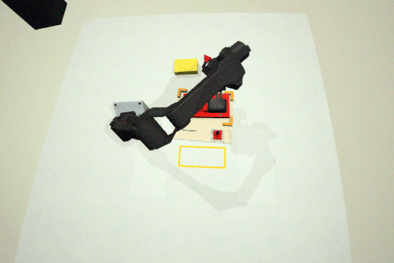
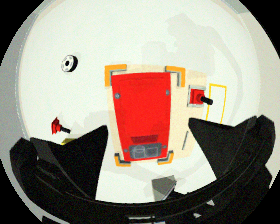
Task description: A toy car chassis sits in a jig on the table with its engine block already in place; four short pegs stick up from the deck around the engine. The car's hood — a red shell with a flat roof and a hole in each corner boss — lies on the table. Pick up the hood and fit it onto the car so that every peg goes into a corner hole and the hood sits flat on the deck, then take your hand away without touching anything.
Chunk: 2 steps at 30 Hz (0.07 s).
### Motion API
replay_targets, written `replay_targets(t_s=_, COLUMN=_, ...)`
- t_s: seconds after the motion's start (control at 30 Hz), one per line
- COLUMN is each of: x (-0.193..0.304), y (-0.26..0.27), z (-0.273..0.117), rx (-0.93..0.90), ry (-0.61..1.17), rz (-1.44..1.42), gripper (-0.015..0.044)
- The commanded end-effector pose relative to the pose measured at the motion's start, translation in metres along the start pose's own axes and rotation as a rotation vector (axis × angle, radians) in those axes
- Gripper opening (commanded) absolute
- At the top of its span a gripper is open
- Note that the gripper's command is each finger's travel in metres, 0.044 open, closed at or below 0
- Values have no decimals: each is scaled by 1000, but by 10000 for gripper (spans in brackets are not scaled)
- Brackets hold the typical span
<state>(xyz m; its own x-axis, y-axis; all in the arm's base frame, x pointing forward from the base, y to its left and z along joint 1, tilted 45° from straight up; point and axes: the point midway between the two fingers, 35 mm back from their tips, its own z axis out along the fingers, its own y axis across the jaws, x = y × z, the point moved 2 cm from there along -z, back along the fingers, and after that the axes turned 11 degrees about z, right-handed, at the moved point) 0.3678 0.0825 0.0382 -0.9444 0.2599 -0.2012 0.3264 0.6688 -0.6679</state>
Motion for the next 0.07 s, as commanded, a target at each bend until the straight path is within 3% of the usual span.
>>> replay_targets(t_s=0.0, x=0, y=0, z=0, rx=0, ry=4, rz=4, gripper=440)
replay_targets(t_s=0.03, x=0, y=0, z=0, rx=0, ry=4, rz=4, gripper=440)
